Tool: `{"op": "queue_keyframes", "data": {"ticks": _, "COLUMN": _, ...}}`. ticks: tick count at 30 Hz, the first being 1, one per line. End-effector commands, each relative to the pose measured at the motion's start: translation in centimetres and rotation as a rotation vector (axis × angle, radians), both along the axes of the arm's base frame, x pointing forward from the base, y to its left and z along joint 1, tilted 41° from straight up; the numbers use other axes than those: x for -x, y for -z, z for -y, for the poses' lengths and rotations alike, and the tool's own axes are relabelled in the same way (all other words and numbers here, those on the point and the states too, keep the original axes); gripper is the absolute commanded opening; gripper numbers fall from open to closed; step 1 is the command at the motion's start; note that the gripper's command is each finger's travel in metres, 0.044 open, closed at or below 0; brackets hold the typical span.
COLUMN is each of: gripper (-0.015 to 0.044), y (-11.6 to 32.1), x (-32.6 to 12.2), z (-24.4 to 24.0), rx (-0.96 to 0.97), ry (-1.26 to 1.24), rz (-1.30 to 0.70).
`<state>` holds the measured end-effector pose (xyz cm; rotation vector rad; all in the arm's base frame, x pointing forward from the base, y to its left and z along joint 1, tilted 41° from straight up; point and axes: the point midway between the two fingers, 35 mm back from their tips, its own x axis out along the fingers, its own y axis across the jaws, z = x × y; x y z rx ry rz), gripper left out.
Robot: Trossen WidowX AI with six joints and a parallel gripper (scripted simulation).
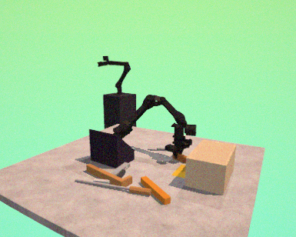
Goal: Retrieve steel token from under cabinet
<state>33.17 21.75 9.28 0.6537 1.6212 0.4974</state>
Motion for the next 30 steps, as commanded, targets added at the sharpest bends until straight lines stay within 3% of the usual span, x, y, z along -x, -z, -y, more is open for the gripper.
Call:
{"op": "queue_keyframes", "data": {"ticks": 1, "gripper": 0.0, "y": 0.7, "x": 0.0, "z": 0.6, "rx": 0.008, "ry": 0.004, "rz": 0.001}}
{"op": "queue_keyframes", "data": {"ticks": 30, "gripper": 0.0, "y": 2.9, "x": 0.4, "z": 3.1, "rx": 0.009, "ry": 0.004, "rz": 0.0}}
